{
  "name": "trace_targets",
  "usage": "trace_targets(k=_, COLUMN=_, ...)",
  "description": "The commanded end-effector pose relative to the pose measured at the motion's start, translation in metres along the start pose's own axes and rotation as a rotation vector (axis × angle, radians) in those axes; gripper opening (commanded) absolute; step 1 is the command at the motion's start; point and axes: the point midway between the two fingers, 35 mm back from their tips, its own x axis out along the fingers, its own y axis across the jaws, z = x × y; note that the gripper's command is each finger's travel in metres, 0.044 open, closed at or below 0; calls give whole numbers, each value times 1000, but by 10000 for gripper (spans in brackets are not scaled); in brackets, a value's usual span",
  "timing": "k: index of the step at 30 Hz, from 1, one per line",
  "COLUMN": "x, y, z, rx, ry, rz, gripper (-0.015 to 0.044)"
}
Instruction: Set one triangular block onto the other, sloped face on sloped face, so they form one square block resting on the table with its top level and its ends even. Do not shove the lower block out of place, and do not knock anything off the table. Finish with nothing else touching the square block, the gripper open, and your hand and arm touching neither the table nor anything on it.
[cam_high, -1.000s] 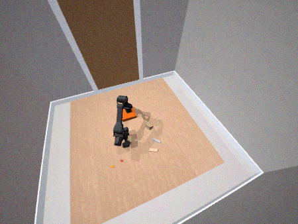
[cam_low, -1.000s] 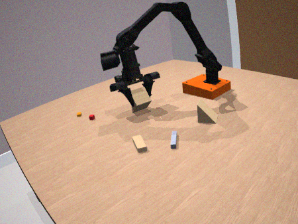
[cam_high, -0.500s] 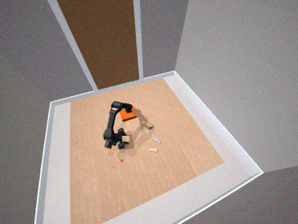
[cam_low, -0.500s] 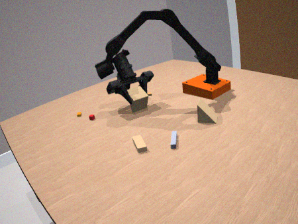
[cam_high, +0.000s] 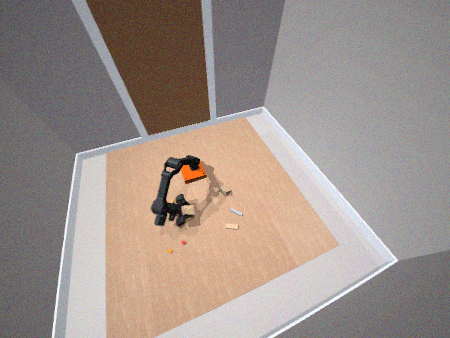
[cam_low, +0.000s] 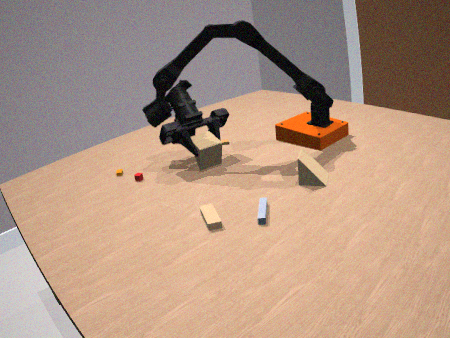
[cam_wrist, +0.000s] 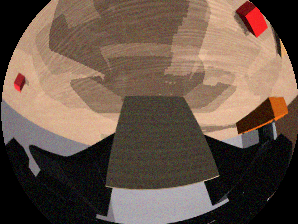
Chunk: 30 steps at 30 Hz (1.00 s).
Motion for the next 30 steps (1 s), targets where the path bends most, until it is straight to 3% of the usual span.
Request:
trace_targets(k=1, x=0, y=0, z=0, rx=5, ry=-1, rz=-3, gripper=263)
trace_targets(k=8, x=0, y=0, z=0, rx=5, ry=-1, rz=-3, gripper=440)
trace_targets(k=19, x=-1, y=0, z=-2, rx=8, ry=-2, rz=0, gripper=440)
trace_targets(k=25, x=-60, y=-2, z=-65, rx=124, ry=-24, rz=82, gripper=440)
trace_targets(k=30, x=-66, y=-4, z=-73, rx=133, ry=-28, rz=93, gripper=440)
